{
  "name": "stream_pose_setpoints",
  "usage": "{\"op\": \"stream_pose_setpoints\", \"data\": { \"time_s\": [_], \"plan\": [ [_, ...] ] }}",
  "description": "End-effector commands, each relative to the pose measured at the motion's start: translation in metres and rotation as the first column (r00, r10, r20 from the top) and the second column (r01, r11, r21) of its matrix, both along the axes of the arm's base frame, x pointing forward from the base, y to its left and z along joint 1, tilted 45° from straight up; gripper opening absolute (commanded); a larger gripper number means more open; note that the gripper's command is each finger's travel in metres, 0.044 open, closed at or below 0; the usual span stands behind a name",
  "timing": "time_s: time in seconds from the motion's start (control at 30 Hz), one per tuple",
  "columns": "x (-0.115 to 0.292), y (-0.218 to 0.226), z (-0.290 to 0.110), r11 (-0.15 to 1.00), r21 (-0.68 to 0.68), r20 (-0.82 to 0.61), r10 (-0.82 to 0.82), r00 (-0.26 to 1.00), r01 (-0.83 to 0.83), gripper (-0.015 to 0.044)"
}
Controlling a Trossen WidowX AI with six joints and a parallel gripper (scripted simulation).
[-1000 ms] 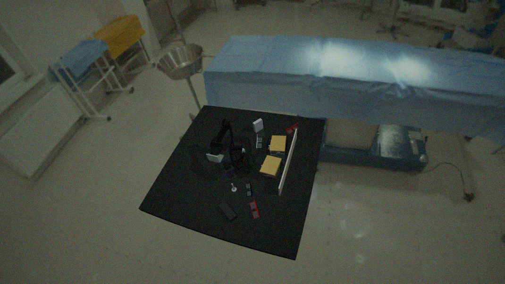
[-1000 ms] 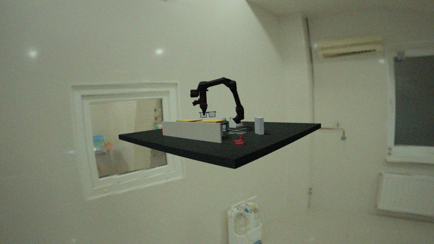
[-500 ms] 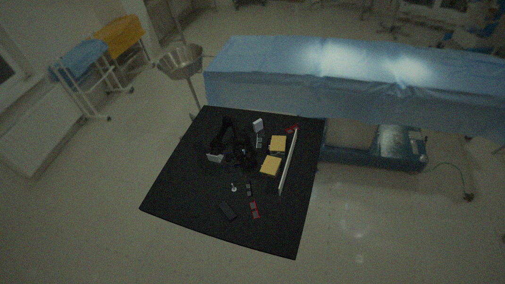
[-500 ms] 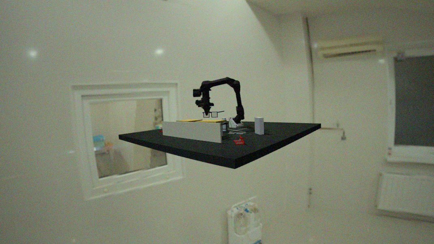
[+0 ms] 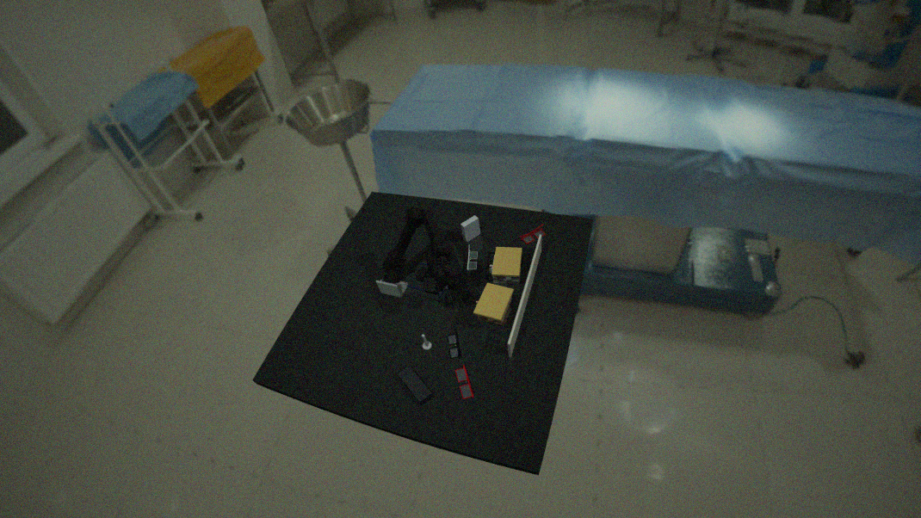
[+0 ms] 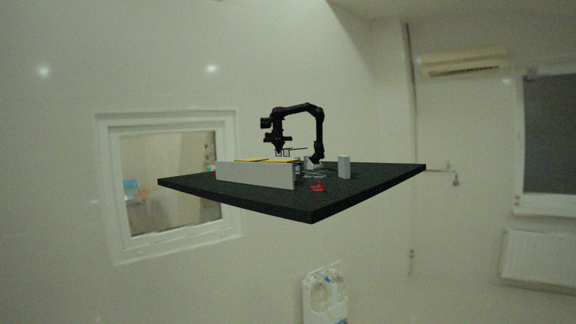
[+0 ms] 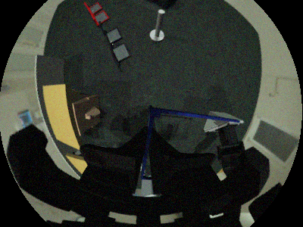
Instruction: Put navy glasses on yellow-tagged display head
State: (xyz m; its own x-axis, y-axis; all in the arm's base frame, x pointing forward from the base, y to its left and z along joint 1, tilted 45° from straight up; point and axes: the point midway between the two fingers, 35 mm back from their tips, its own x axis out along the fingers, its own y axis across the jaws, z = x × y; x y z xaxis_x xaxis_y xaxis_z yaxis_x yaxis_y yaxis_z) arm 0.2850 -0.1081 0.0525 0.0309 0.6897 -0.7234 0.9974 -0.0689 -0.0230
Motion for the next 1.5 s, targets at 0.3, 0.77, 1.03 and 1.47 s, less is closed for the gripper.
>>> {"op": "stream_pose_setpoints", "data": {
  "time_s": [0.3, 0.77, 1.03, 1.47],
  "plan": [
    [-0.002, 0.025, 0.022, 0.963, -0.016, -0.252, -0.265, 0.931, 0.269, 0.0000],
    [-0.003, 0.038, 0.025, 0.934, -0.038, -0.337, -0.348, 0.875, 0.356, 0.0000],
    [-0.002, 0.042, 0.020, 0.933, -0.039, -0.337, -0.349, 0.875, 0.357, 0.0000],
    [0.000, 0.049, 0.011, 0.933, -0.040, -0.336, -0.350, 0.874, 0.358, 0.0000]
  ]
}}
